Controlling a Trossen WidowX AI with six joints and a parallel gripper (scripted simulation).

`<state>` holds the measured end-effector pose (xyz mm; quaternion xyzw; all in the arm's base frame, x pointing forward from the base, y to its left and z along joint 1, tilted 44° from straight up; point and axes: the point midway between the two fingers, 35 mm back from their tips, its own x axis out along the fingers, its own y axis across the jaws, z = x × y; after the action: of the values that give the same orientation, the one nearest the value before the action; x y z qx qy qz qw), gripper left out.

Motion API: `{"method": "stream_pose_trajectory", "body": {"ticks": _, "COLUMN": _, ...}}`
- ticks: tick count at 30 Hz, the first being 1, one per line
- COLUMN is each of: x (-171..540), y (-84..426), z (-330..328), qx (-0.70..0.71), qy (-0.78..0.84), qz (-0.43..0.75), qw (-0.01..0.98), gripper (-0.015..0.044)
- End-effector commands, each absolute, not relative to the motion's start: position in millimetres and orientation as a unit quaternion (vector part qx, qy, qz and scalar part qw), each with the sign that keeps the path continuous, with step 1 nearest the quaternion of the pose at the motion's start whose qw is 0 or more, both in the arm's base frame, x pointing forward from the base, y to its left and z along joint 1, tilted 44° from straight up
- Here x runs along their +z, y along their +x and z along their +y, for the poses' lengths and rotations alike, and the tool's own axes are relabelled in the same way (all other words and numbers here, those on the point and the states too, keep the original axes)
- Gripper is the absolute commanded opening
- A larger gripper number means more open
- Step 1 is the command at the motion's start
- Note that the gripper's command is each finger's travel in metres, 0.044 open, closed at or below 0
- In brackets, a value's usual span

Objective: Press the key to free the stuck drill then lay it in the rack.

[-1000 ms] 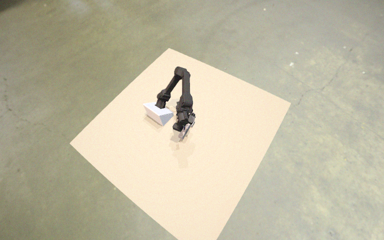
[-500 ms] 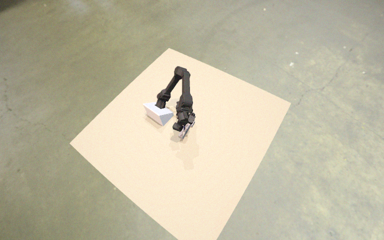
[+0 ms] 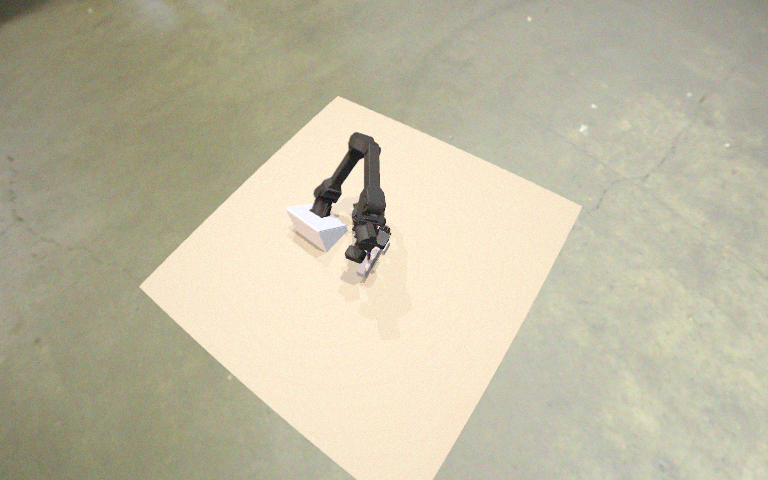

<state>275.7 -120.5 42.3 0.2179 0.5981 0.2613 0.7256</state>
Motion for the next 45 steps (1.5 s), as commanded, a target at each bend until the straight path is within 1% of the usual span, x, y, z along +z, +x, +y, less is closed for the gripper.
{"method": "stream_pose_trajectory", "body": {"ticks": 1, "x": 28, "y": 280, "z": -99, "qx": 0.286, "qy": 0.221, "qz": 0.608, "qw": 0.707, "gripper": 0.0000}}
{"method": "stream_pose_trajectory", "body": {"ticks": 27, "x": 24, "y": 283, "z": -96, "qx": 0.286, "qy": 0.221, "qz": 0.608, "qw": 0.707, "gripper": 0.0000}}
{"method": "stream_pose_trajectory", "body": {"ticks": 30, "x": 32, "y": 283, "z": -106, "qx": 0.285, "qy": 0.220, "qz": 0.608, "qw": 0.707, "gripper": 0.0079}}
{"method": "stream_pose_trajectory", "body": {"ticks": 36, "x": 75, "y": 274, "z": -150, "qx": 0.285, "qy": 0.220, "qz": 0.609, "qw": 0.707, "gripper": 0.0236}}
{"method": "stream_pose_trajectory", "body": {"ticks": 38, "x": 81, "y": 272, "z": -156, "qx": 0.285, "qy": 0.220, "qz": 0.609, "qw": 0.707, "gripper": 0.0289}}
{"method": "stream_pose_trajectory", "body": {"ticks": 42, "x": 78, "y": 274, "z": -148, "qx": 0.286, "qy": 0.211, "qz": 0.602, "qw": 0.715, "gripper": 0.0394}}
{"method": "stream_pose_trajectory", "body": {"ticks": 44, "x": 82, "y": 280, "z": -125, "qx": 0.337, "qy": 0.142, "qz": 0.576, "qw": 0.731, "gripper": 0.0440}}
{"method": "stream_pose_trajectory", "body": {"ticks": 45, "x": 85, "y": 283, "z": -108, "qx": 0.376, "qy": 0.088, "qz": 0.552, "qw": 0.739, "gripper": 0.0440}}
